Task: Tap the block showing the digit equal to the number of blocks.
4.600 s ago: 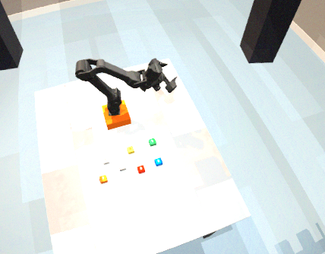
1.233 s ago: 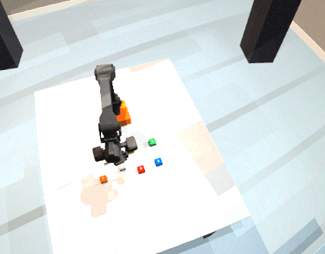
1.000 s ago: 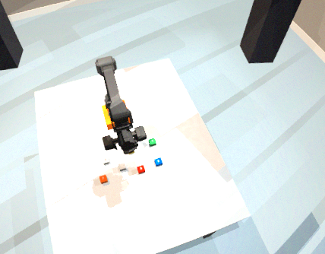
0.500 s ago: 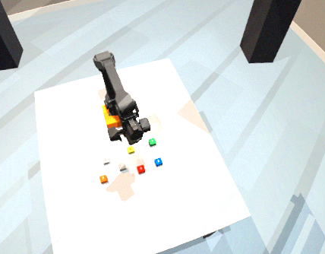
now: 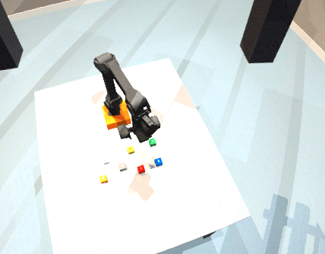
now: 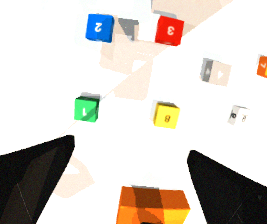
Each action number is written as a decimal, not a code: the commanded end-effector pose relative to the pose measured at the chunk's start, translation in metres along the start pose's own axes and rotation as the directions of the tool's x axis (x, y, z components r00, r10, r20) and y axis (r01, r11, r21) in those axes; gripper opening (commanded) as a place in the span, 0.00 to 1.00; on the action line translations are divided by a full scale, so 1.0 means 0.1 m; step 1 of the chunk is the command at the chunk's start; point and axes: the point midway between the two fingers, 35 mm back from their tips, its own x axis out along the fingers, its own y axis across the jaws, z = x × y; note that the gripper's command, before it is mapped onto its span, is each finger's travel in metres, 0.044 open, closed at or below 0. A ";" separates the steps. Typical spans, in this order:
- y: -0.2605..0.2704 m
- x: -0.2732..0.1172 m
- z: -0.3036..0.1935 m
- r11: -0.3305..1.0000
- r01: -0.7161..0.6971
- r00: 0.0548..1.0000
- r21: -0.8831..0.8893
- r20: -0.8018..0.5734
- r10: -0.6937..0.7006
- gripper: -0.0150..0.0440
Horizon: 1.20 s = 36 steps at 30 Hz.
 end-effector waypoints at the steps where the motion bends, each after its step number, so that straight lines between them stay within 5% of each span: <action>1: 0.44 -0.01 -0.02 1.000 -0.001 1.000 0.001 0.004 0.001 0.93; 24: 0.62 -0.01 -0.04 1.000 -0.004 1.000 0.005 0.006 0.004 0.93; 36: 0.67 -0.03 0.98 1.000 -0.004 1.000 0.005 0.013 0.004 0.93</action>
